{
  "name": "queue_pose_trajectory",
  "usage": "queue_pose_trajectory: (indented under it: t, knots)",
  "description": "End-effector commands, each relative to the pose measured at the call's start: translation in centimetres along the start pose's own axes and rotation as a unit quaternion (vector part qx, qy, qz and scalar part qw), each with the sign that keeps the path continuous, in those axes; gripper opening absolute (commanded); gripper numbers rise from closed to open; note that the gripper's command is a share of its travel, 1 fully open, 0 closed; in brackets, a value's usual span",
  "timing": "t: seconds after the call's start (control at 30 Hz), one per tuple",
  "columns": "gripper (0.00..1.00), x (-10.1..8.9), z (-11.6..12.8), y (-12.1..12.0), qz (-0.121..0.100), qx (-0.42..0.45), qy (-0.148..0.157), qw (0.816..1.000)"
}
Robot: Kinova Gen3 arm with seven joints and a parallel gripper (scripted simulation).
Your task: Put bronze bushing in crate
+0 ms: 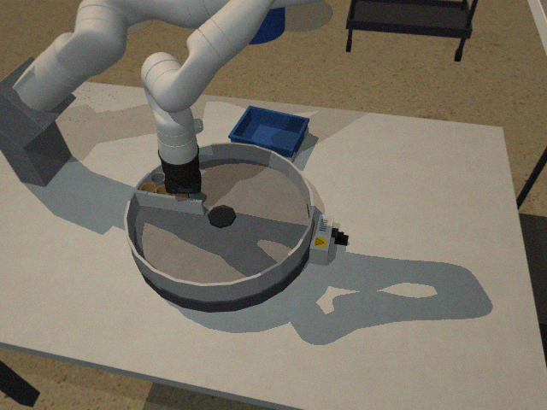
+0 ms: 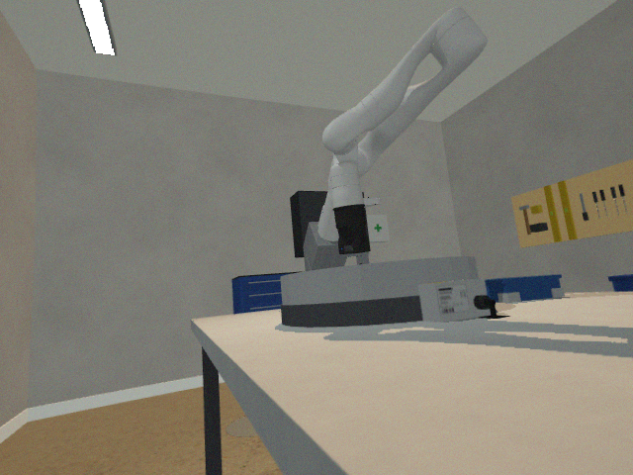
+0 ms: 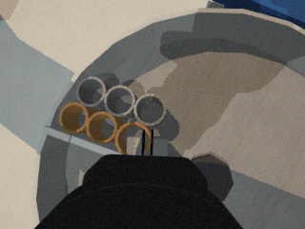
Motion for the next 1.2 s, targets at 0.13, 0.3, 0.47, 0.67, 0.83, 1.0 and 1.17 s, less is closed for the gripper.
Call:
queue_pose_trajectory:
  t: [0.13,0.3,0.47,0.67,0.83,1.0,1.17]
  knots:
    - [0.00,0.0,-0.1,-0.1,0.010,0.000,-0.009,1.000]
    - [0.00,-0.5,-0.1,0.0,0.007,0.000,-0.005,1.000]
    - [0.00,-0.8,-0.1,-0.1,0.011,0.000,-0.009,1.000]
    - [0.00,-0.8,-0.1,-0.1,0.011,0.000,-0.009,1.000]
    - [0.00,-1.1,-0.1,0.0,0.006,0.000,-0.004,1.000]
    - [0.00,-1.5,-0.2,-0.1,0.011,0.000,-0.009,1.000]
    - [0.00,-1.5,-0.2,-0.1,0.011,0.000,-0.009,1.000]
Point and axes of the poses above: the point where the finger pads meet when closed, its own x axis out along the fingers, its own y axis across the jaws, z = x × y, the point moved 5 cm from there along -x, back along the fingers, and after that the axes turned 11 degrees about x, right-handed, at the moved point
